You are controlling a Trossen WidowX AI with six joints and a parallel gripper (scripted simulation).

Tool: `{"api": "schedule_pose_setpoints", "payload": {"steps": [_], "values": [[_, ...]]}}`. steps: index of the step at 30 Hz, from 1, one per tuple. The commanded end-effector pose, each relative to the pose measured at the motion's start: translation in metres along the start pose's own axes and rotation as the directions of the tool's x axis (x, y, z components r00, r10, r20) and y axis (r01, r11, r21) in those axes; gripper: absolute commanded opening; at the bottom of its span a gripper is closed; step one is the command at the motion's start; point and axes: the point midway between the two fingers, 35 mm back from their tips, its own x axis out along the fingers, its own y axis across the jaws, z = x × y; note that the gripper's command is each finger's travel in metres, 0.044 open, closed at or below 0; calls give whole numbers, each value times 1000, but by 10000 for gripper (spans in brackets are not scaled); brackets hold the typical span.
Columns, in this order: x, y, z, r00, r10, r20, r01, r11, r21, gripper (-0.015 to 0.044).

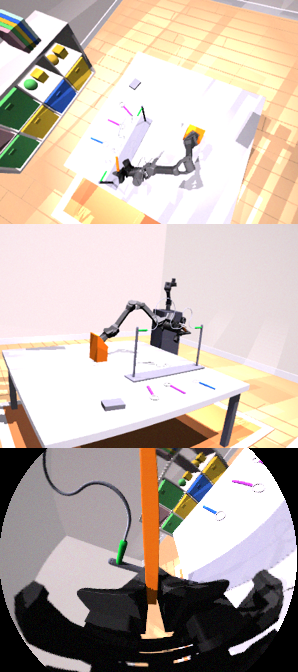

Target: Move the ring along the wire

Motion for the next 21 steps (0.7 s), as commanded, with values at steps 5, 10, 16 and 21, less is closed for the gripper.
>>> {"api": "schedule_pose_setpoints", "payload": {"steps": [5,10,16,21], "values": [[-7,-35,2,994,-110,-20,104,976,-192,-150],[-12,-53,7,985,-172,-19,159,942,-297,-150],[-19,-74,15,970,-244,-8,219,882,-417,-150],[-26,-90,24,954,-300,7,262,821,-507,-150]]}}
